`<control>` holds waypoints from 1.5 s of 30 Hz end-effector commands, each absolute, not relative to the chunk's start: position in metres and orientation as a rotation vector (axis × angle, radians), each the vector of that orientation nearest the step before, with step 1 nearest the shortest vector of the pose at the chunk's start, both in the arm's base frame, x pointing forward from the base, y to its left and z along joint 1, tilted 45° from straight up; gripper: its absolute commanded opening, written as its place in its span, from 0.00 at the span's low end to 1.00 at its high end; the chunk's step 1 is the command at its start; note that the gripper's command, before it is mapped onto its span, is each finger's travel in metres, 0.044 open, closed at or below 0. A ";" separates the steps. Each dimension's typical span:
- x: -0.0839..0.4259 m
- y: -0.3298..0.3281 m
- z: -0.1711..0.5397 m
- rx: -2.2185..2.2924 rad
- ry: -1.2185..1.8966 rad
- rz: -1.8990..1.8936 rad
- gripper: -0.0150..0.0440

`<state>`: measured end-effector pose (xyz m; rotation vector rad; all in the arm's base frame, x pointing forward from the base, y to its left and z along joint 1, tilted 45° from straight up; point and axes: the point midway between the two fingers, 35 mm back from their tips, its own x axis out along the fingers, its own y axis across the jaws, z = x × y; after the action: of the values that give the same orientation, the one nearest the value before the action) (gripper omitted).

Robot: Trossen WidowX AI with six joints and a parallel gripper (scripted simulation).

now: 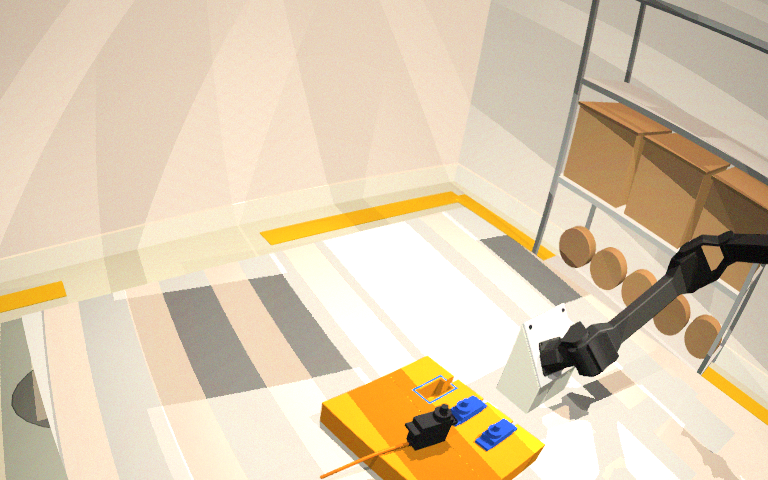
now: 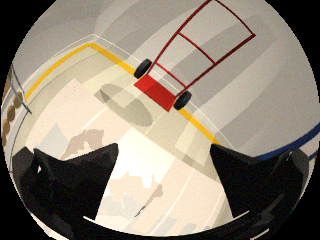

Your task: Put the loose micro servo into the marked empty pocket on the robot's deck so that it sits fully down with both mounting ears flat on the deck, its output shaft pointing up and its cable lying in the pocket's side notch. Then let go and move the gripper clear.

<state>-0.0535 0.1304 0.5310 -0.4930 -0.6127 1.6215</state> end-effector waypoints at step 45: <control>0.181 0.173 0.439 -0.306 0.129 1.264 1.00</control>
<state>0.1742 0.1735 0.4439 -0.3164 0.1041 1.2788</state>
